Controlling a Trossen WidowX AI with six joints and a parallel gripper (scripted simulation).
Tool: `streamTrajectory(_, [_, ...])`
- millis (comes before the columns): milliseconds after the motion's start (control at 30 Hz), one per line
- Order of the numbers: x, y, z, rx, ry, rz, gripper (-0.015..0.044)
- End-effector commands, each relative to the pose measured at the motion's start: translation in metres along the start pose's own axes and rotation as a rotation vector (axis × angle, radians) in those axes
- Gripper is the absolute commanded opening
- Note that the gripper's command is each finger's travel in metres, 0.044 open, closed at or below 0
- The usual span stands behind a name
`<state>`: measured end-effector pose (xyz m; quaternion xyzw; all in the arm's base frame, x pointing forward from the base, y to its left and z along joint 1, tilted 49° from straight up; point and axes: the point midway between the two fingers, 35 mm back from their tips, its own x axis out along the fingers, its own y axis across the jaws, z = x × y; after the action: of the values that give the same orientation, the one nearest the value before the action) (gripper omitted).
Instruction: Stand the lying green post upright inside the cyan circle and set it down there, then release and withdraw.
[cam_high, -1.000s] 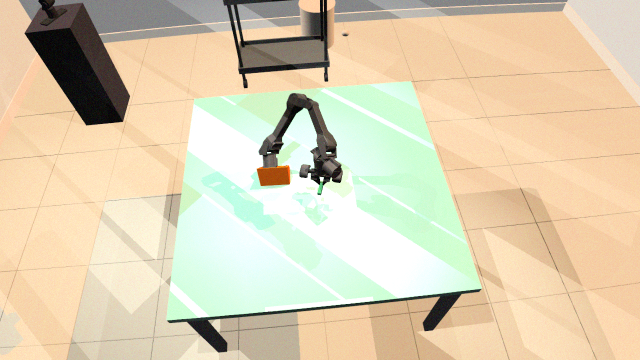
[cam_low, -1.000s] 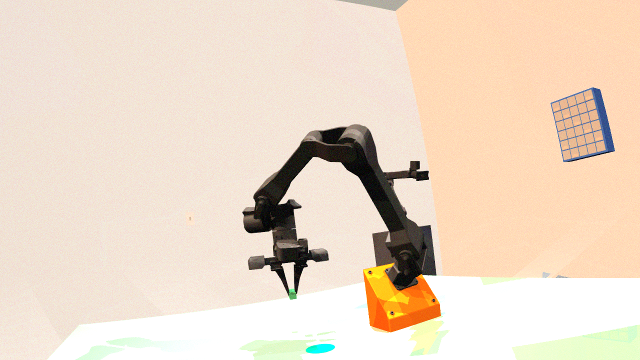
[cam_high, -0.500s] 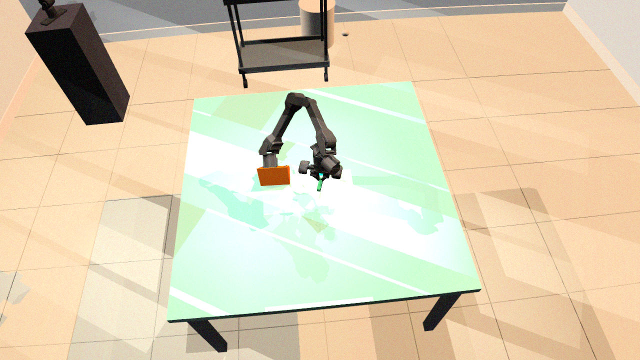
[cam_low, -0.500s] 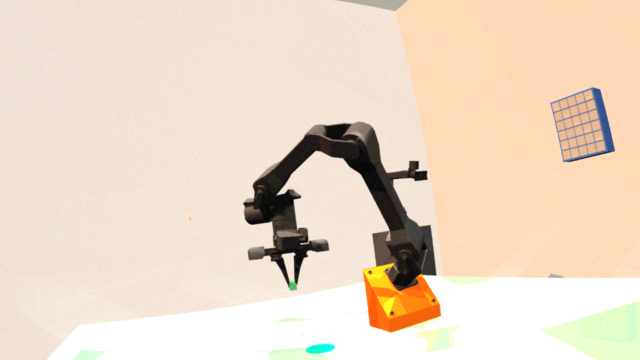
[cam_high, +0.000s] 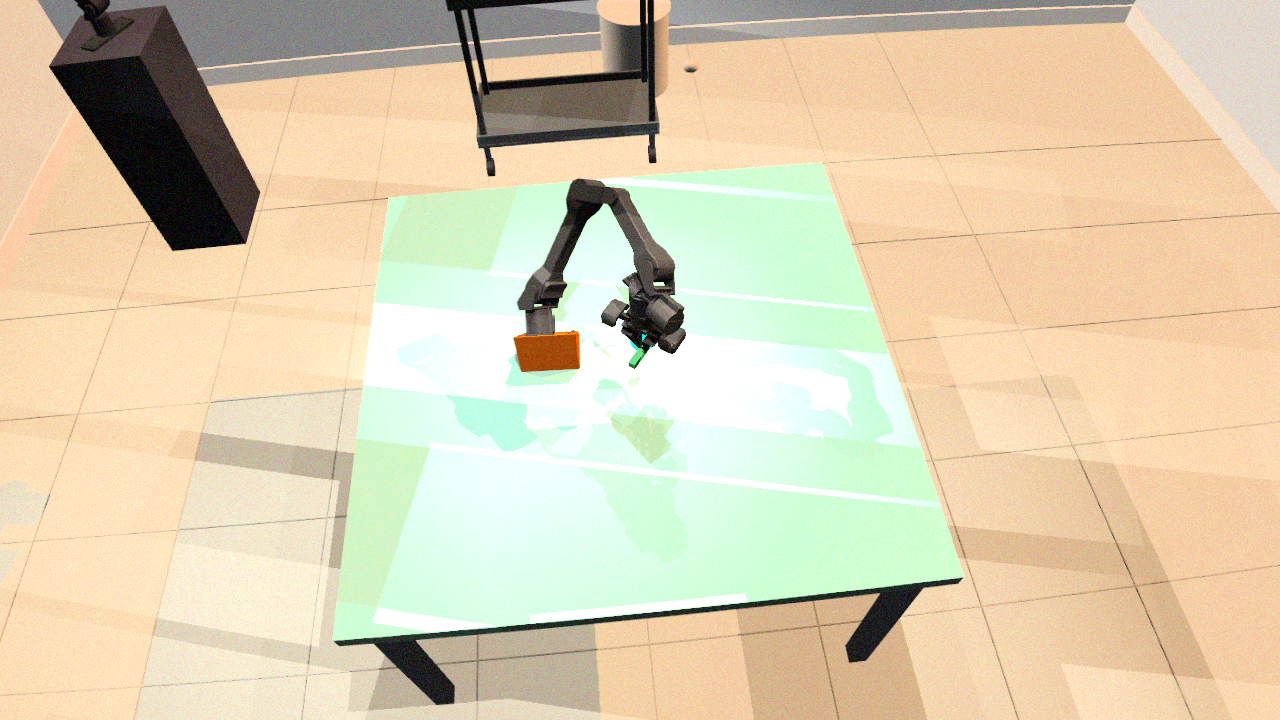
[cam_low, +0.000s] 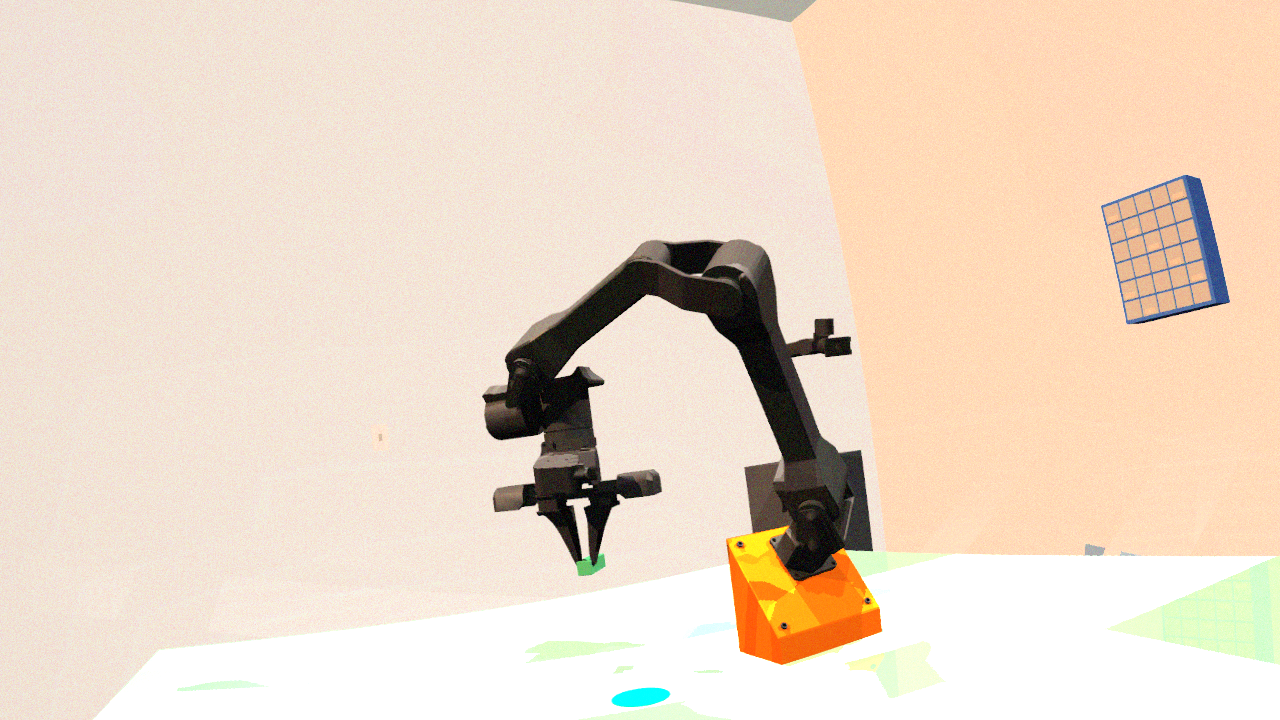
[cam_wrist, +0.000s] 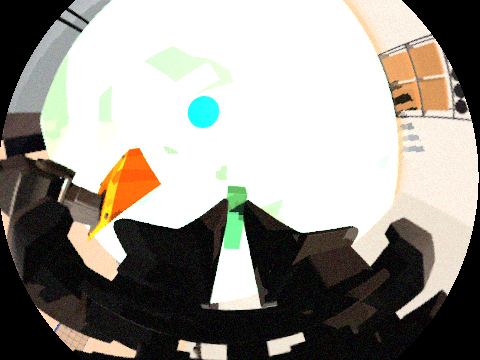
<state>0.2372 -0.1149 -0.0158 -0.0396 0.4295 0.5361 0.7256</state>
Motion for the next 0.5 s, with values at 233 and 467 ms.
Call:
streamTrajectory(233, [-0.006,0.013,0.028,0.315,-0.003,-0.002,0.0023])
streamTrajectory(467, [-0.008,0.021,0.044,0.511,-0.004,-0.001,0.0023])
